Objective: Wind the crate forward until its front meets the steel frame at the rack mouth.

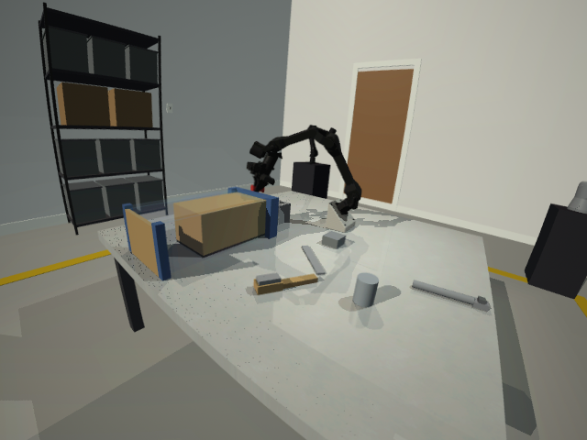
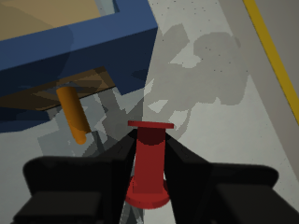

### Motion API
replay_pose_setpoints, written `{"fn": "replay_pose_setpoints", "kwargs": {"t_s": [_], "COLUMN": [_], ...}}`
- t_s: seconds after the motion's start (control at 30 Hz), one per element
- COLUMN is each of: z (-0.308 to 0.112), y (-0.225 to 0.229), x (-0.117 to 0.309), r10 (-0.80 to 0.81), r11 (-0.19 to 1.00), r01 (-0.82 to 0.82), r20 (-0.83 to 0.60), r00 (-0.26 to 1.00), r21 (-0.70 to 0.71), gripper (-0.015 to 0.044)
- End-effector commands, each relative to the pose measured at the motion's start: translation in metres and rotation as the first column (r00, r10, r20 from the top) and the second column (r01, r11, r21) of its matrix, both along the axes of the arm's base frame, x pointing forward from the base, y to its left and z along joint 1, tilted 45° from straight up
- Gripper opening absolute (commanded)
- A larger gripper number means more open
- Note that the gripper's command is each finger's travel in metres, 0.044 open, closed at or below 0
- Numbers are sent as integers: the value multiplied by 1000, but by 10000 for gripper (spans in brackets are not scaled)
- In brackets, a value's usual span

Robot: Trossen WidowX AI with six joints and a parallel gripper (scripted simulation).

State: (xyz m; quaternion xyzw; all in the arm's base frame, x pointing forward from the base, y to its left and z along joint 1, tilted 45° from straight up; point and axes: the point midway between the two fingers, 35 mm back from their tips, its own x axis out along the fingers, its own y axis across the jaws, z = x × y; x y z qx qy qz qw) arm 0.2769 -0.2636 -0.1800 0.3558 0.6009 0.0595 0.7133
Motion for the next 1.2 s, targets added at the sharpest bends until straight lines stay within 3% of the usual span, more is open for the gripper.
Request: {"fn": "replay_pose_setpoints", "kwargs": {"t_s": [0.0,0.4,0.9,1.17], "z": [0,0,50,107], "y": [2,2,-42,-56], "x": [2,2,8,-11], "r10": [5,5,5,5], "r11": [1000,1000,1000,1000], "r01": [-5,-5,-5,-5], "r20": [3,3,-5,-8], "r00": [1000,1000,1000,1000], "r21": [3,3,2,4], "gripper": [131,440,440,440]}}
